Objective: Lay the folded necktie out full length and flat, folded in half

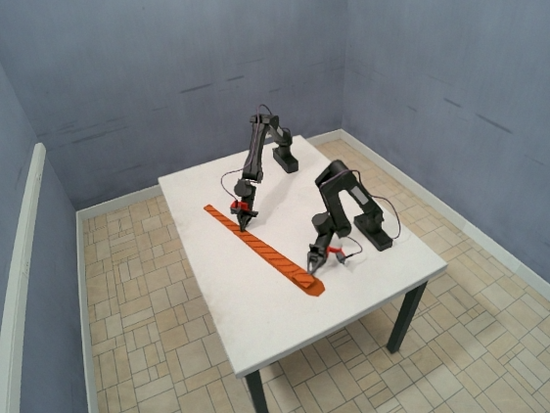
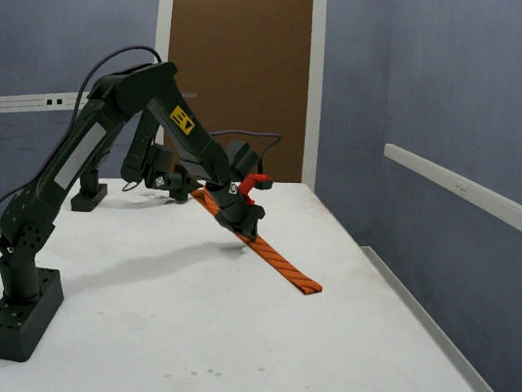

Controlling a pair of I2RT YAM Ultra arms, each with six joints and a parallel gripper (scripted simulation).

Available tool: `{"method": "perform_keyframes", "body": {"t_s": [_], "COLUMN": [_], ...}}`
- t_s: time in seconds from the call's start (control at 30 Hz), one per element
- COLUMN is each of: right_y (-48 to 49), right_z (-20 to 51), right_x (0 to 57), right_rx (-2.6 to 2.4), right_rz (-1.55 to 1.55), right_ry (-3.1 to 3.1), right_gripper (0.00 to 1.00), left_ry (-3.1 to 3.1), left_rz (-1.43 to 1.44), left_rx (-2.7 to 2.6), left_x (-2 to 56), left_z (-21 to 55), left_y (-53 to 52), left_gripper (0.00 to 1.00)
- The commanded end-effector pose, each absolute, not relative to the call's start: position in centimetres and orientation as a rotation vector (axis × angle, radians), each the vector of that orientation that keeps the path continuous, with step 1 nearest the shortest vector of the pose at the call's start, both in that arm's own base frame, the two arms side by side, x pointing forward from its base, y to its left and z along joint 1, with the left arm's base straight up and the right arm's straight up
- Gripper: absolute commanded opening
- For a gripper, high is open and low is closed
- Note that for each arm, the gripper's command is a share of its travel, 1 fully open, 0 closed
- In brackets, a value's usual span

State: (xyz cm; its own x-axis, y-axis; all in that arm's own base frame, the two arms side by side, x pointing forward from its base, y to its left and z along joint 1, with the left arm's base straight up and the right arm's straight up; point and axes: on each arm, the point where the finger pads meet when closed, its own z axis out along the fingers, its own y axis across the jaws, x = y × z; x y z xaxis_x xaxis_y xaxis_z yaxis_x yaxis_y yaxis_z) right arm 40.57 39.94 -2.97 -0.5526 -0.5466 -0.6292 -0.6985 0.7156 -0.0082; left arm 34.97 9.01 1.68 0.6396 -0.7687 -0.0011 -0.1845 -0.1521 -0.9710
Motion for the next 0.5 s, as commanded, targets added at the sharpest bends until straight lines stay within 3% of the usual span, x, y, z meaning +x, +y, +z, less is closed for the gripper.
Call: {"method": "perform_keyframes", "body": {"t_s": [0.0, 0.47], "right_y": [40.08, 40.08], "right_z": [-2.74, -2.74], "right_x": [40.59, 40.59], "right_rx": [-0.934, -0.934], "right_rz": [0.34, 0.34], "right_ry": [2.291, 2.291], "right_gripper": [0.04, 0.04], "left_ry": [0.774, 0.774], "left_rz": [-0.627, -0.627], "left_rx": [-1.652, -1.652], "left_x": [34.57, 34.59], "left_z": [2.51, 2.65], "left_y": [9.4, 9.42], "left_gripper": [0.02, 0.09]}}
